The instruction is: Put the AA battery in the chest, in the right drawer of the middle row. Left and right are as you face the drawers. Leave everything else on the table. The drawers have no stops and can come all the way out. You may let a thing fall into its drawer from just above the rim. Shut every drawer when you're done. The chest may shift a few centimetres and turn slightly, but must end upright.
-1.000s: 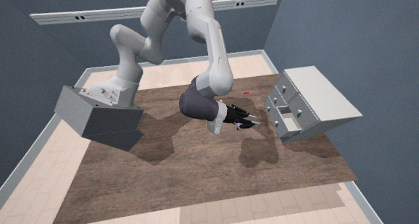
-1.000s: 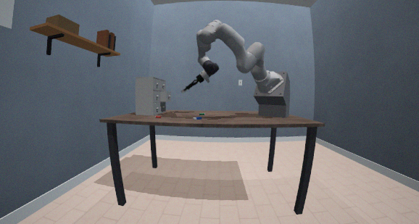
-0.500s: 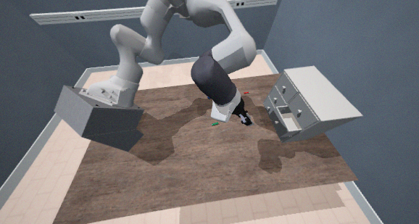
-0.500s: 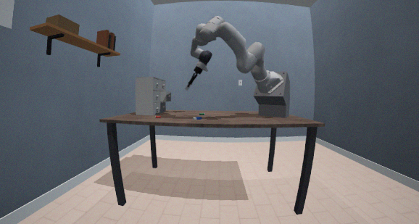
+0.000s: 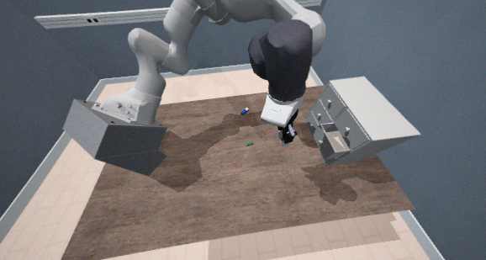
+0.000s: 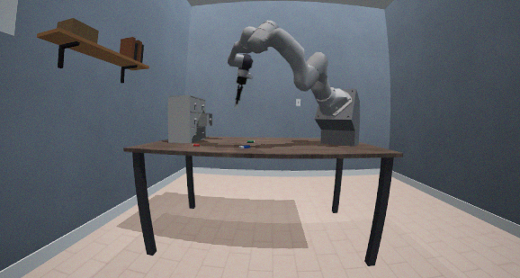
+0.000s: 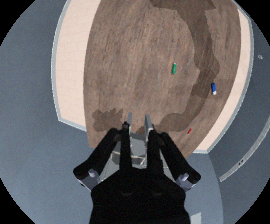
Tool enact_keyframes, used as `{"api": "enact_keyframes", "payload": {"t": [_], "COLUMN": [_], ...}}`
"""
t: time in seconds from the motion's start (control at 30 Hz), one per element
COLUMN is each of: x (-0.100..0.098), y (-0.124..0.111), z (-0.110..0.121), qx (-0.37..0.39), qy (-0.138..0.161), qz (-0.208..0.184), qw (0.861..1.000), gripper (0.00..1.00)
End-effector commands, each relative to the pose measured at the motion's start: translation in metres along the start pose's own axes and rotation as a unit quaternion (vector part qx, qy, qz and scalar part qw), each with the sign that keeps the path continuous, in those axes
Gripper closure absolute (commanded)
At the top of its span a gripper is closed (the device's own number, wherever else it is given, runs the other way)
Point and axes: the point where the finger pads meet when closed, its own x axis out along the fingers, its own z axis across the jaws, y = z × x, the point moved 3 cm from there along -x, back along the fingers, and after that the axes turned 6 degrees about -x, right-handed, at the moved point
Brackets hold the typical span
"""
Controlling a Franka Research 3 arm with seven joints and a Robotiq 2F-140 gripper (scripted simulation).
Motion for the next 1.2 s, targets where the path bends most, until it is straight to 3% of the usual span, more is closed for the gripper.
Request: {"api": "enact_keyframes", "payload": {"t": [0.0, 0.37, 1.17], "x": [-0.0005, -0.0083, -0.0090], "y": [0.0076, 0.0108, 0.0111], "z": [0.0068, 0.0073, 0.0073], "qx": [0.064, 0.063, 0.063], "qy": [-0.028, -0.035, -0.035], "qz": [0.044, 0.086, 0.089], "qw": [0.997, 0.994, 0.993], "gripper": [0.72, 0.72, 0.72]}}
